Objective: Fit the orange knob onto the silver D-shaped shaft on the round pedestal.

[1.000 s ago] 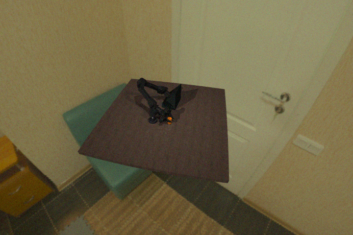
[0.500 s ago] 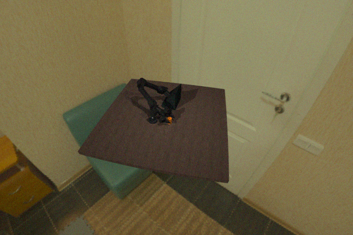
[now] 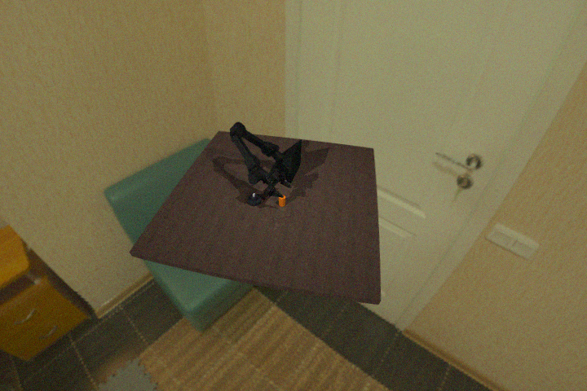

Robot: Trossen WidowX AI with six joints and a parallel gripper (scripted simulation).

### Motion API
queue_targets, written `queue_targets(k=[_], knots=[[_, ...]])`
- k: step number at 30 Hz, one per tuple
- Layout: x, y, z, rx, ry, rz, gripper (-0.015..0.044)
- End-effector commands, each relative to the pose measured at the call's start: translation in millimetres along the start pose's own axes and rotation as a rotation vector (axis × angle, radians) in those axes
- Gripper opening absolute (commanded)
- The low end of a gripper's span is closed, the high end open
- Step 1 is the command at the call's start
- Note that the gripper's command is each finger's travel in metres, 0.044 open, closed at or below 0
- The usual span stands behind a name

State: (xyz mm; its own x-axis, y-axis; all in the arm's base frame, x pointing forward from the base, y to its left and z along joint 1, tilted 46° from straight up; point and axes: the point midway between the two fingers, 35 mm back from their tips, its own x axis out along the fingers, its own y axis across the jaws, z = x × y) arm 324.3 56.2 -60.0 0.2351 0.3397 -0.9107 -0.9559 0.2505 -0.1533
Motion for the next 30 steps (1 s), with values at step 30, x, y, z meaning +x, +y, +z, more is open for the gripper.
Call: queue_targets(k=[30], knots=[[-17, 0, 36, 0.008, 1.172, 0.004, 0.044]])
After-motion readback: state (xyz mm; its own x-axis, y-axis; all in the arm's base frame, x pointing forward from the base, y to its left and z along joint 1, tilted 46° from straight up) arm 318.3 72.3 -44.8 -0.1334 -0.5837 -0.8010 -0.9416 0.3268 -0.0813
